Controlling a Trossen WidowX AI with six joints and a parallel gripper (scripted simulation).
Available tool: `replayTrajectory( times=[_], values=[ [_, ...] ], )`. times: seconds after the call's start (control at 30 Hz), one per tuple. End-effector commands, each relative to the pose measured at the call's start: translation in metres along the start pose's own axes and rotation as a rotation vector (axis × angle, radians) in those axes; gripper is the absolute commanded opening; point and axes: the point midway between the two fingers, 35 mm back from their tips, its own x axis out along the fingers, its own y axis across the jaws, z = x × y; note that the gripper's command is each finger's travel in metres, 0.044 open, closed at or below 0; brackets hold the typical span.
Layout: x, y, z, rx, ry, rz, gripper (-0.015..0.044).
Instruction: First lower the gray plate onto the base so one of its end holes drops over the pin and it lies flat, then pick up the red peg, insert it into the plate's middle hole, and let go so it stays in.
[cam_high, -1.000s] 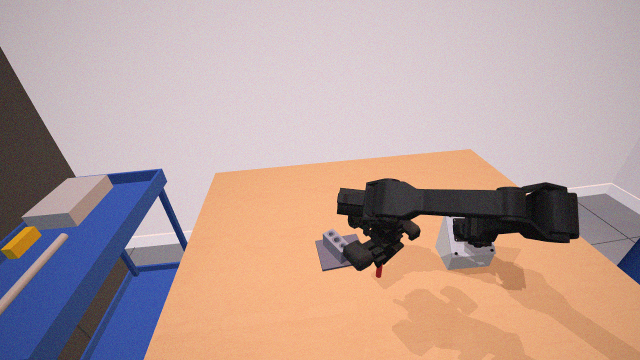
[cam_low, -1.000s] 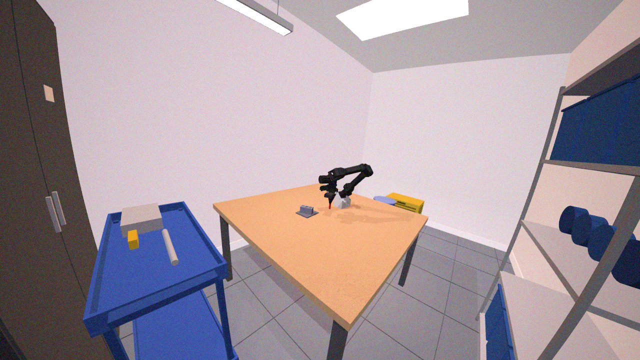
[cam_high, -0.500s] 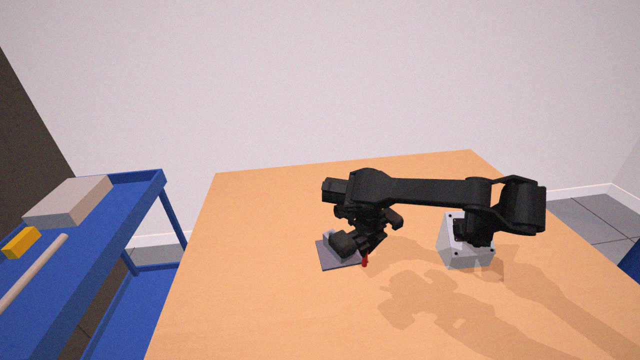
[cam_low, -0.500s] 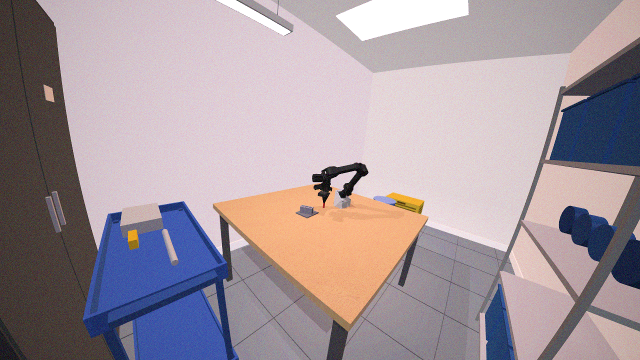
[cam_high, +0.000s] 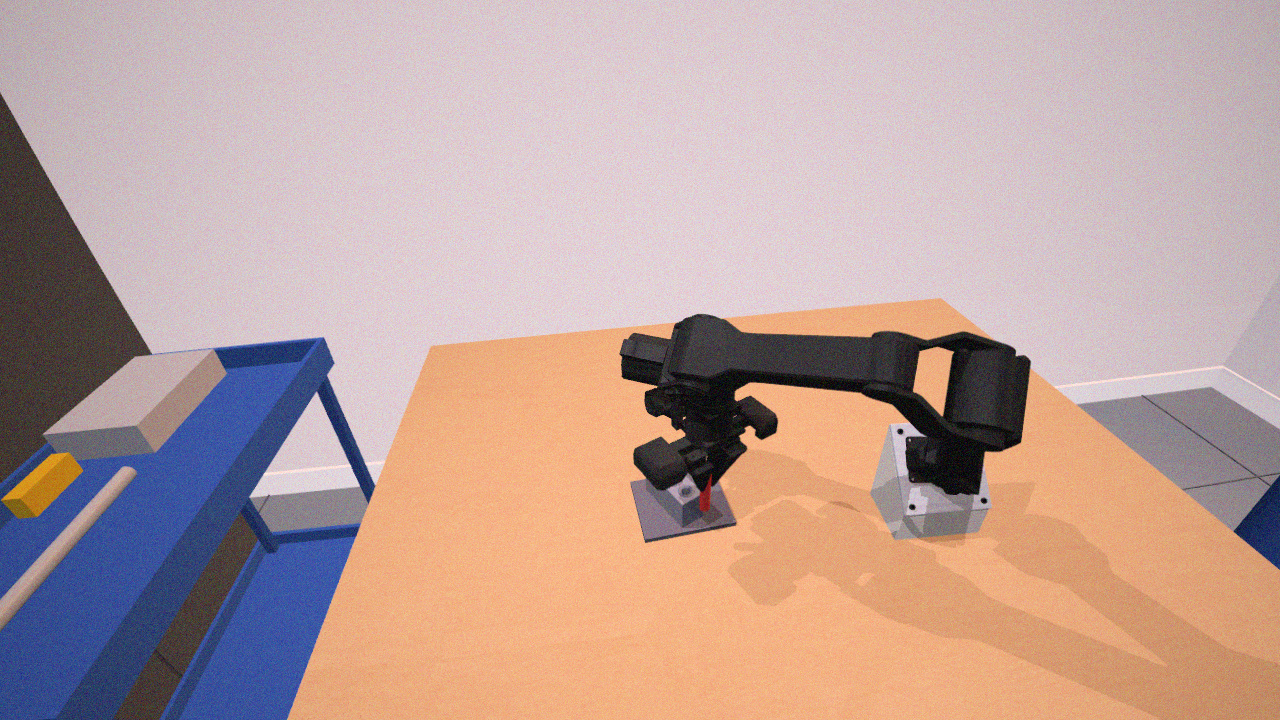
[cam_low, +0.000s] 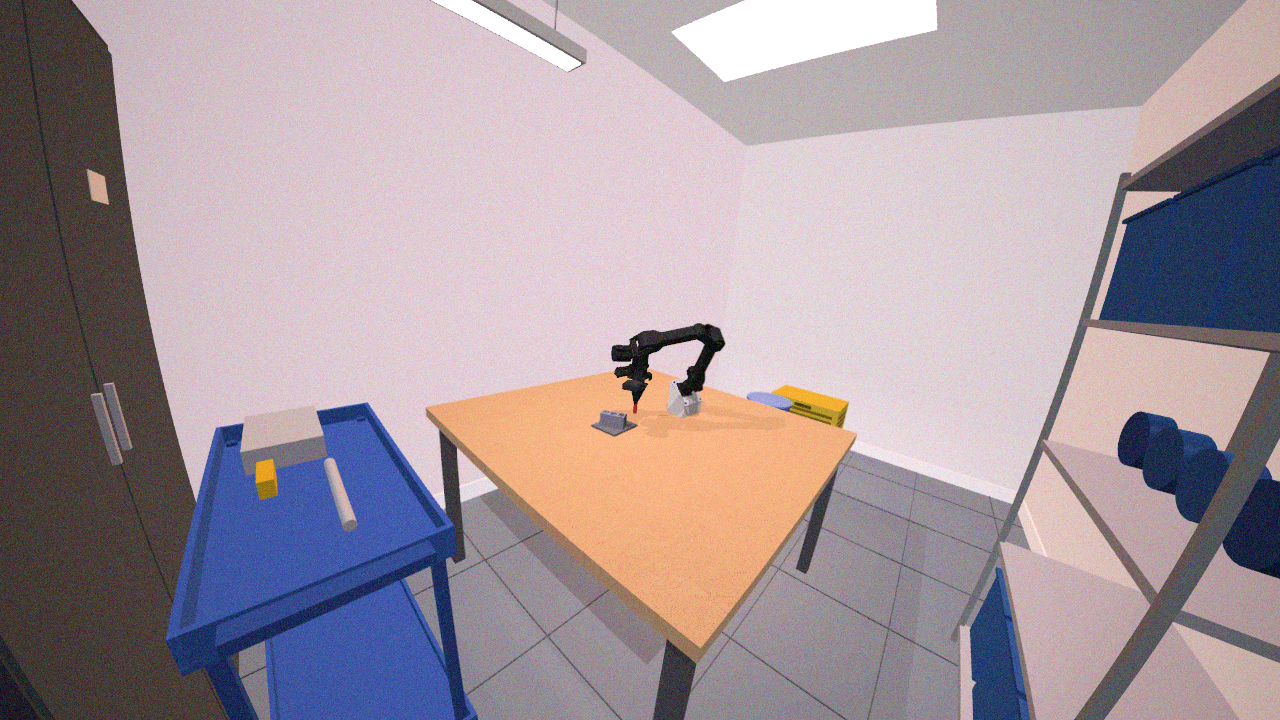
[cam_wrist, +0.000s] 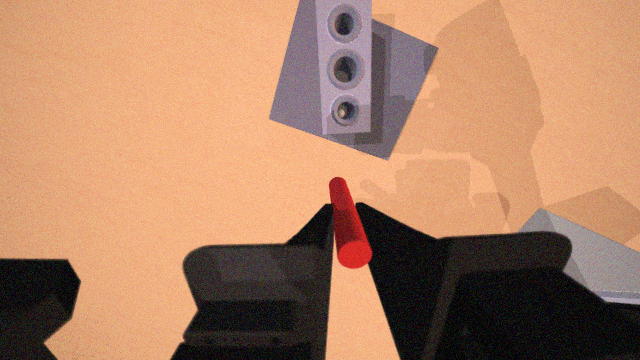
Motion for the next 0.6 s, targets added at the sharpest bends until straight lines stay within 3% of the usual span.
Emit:
replayTrajectory(
  times=[0.0,0.57],
  values=[
    [0.000,0.001,0.014,-0.008,-0.003,-0.002,0.0000],
    [0.004,-0.004,0.068,-0.028,0.002,-0.004,0.0000]
  ],
)
